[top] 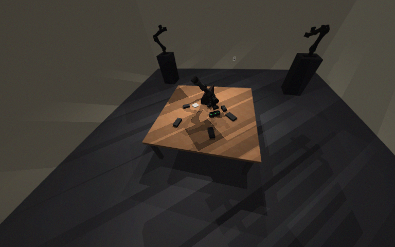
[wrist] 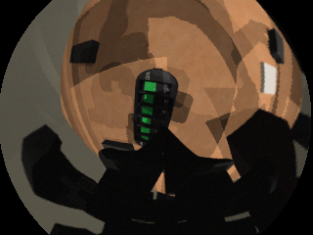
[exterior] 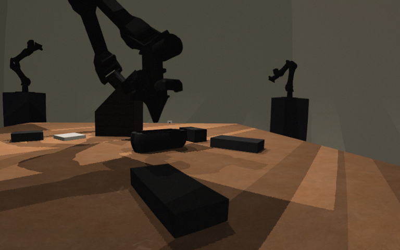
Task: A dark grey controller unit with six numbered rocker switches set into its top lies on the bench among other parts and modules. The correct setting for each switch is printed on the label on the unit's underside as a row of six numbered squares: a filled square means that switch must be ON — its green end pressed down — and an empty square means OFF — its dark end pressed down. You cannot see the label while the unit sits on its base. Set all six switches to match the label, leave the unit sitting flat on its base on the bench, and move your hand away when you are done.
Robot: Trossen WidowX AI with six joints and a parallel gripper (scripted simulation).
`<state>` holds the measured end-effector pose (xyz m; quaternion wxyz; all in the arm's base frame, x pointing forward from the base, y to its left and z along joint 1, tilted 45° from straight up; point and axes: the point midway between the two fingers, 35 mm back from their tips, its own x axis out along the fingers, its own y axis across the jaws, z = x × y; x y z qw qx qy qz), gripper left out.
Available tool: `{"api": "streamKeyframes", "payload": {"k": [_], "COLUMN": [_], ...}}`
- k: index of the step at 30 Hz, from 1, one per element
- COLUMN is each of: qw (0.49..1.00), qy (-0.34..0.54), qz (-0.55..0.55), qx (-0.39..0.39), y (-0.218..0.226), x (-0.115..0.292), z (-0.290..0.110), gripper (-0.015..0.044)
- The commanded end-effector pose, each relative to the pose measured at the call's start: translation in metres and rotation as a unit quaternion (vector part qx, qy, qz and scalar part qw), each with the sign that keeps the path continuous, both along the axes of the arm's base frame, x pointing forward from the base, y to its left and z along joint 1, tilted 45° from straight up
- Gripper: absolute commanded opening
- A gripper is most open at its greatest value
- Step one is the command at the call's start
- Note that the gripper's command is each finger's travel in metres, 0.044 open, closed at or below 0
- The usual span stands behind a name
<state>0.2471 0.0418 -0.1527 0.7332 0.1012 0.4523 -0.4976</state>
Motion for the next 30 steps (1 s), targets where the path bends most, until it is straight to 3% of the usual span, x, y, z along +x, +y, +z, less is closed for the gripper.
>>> {"api": "streamKeyframes", "payload": {"k": [1,30], "qw": [1.000,0.999], "qy": [-0.020,-0.022], "qz": [0.019,0.023], "qx": [0.012,0.015], "y": [-0.015,-0.048], "x": [-0.015,-0.018], "z": [0.004,-0.027], "gripper": [0.0000,0.0000]}}
